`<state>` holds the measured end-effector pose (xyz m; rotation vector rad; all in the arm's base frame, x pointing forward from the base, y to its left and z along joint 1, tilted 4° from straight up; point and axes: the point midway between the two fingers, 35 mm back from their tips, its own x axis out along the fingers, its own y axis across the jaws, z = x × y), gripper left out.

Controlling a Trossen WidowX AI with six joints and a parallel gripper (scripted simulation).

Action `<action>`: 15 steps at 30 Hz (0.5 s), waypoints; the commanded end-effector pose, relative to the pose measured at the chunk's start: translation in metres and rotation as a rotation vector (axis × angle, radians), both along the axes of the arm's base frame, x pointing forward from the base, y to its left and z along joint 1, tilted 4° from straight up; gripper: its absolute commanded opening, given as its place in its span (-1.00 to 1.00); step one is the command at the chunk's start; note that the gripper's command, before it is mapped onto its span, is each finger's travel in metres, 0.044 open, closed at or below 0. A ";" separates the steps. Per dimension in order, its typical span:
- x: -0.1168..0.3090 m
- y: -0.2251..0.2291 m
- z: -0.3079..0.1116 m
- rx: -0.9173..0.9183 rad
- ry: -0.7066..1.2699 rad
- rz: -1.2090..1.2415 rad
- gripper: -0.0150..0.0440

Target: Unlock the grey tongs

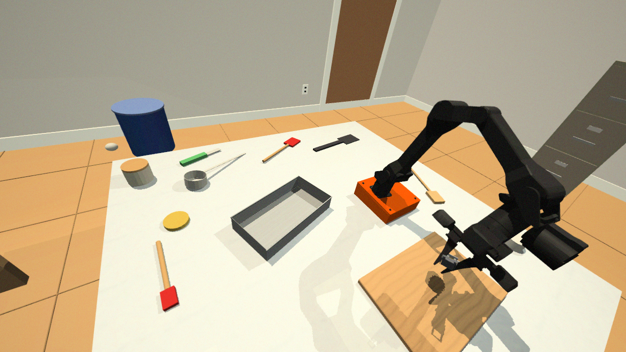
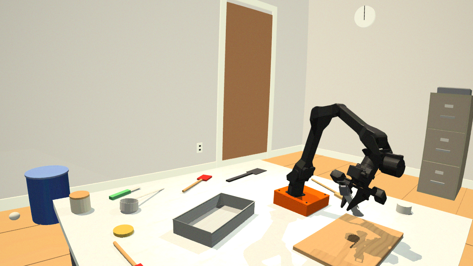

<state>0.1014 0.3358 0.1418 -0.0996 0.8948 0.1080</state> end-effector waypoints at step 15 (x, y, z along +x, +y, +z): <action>0.005 0.008 -0.027 -0.018 0.519 0.032 -1.00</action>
